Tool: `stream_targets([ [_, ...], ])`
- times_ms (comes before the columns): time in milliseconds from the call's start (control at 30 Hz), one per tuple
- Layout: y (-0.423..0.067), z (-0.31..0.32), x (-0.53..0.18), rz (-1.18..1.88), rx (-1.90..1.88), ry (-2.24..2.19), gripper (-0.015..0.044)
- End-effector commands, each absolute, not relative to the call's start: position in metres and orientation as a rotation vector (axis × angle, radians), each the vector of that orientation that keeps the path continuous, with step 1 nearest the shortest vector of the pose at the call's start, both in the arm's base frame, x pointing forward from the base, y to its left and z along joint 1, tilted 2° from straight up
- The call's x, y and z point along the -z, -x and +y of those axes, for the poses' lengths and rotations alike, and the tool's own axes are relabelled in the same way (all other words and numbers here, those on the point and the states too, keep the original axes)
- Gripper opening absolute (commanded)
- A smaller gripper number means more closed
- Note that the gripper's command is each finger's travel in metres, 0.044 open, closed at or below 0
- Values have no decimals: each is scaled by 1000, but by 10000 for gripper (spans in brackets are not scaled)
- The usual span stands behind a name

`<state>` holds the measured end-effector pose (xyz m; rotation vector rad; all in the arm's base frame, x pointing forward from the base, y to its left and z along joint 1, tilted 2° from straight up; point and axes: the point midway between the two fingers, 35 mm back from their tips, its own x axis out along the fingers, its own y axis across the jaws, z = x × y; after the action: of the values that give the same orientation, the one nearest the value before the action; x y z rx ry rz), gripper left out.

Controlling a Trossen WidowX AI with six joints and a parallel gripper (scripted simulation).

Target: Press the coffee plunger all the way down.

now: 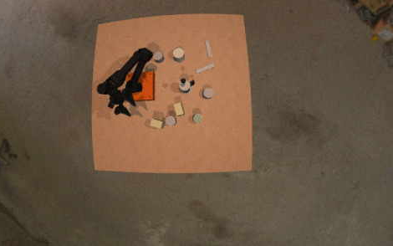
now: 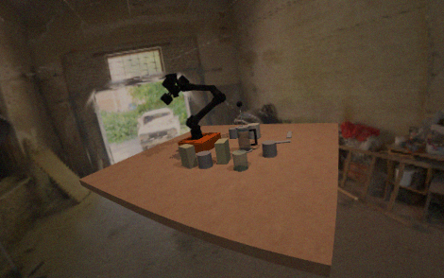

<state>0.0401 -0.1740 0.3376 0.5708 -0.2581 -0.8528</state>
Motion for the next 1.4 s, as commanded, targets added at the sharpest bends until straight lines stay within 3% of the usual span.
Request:
stream_targets([
  [0, -41, -174, -338, -257, 851, -571, 426],
  [300, -72, -190, -340, -173, 756, -572, 440],
  [733, -154, -191, -333, 53, 580, -522, 440],
  [1367, -273, -94, -310, 418, 276, -202, 440],
])
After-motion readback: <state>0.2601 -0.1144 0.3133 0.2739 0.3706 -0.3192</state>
